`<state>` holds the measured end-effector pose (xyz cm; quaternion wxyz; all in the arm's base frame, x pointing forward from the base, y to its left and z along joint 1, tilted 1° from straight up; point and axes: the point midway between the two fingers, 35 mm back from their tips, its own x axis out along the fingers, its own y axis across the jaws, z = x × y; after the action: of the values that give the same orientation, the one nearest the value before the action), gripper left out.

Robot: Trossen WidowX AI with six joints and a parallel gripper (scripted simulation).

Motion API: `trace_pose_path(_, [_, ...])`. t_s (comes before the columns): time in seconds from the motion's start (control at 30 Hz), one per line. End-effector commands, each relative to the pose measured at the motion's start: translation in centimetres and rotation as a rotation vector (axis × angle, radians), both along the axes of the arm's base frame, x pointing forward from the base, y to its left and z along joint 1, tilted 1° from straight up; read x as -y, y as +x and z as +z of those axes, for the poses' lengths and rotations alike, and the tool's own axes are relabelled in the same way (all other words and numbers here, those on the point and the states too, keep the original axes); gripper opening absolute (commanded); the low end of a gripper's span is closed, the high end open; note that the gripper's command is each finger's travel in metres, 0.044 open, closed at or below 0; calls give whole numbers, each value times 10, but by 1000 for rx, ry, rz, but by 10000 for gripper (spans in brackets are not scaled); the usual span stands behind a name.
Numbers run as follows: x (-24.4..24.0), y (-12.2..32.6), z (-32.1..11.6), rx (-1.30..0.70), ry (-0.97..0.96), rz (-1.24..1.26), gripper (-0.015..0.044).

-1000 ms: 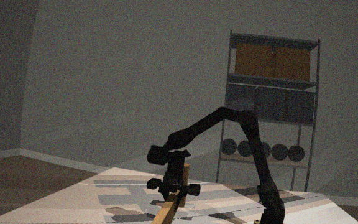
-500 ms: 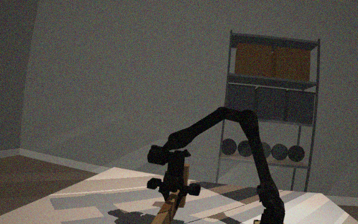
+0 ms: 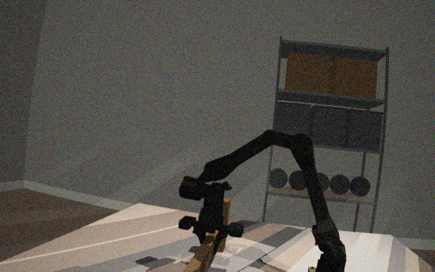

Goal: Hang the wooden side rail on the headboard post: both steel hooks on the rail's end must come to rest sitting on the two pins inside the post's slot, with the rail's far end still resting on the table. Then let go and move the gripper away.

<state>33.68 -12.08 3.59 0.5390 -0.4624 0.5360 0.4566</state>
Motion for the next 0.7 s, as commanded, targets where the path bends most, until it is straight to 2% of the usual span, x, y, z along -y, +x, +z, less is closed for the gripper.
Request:
trace_pose_path(0.0, [2, 3, 4, 10, -5, 4, 0])
trace_pose_path(0.67, [4, 2, 3, 10, -5, 4, 0])
